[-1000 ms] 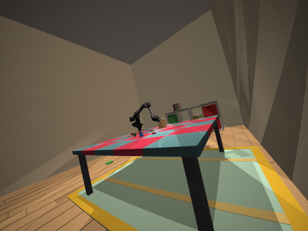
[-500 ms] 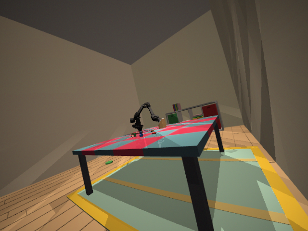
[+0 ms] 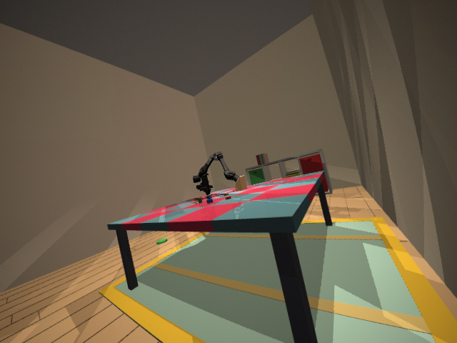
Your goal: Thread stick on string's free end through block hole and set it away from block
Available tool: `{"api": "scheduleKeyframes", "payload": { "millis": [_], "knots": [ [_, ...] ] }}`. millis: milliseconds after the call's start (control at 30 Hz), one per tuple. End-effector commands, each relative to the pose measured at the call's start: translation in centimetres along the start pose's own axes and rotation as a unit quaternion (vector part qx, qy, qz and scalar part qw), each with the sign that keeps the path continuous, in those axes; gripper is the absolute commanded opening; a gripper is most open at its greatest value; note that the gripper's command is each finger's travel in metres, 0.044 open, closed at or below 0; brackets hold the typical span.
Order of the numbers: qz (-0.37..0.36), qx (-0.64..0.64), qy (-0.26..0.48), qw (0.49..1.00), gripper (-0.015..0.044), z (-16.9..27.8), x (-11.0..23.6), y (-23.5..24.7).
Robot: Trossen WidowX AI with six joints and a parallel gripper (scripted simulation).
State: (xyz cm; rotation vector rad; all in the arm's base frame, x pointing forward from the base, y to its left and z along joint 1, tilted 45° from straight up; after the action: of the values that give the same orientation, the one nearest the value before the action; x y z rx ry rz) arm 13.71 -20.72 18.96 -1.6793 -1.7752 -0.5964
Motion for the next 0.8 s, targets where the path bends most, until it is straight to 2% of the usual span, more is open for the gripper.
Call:
{"api": "scheduleKeyframes", "payload": {
  "millis": [0, 767],
  "knots": [
    [0.000, 0.000, 0.000, 1.000, 0.0000, 0.0, 0.1, 0.0],
    [-0.001, -0.001, 0.003, 1.000, 0.0000, 0.0, 3.0, 0.2]
  ]
}}
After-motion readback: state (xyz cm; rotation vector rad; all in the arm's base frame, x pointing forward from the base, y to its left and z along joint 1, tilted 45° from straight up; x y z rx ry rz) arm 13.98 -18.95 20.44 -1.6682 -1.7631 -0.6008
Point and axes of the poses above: the point midway between the two fingers, 35 mm back from their tips, its own x axis back along the fingers, its own y axis across the jaws, z = x × y, the point moved 4 cm from there along x, back along the fingers, and after that the axes turned 9 degrees about -x, right-handed, at the moved point
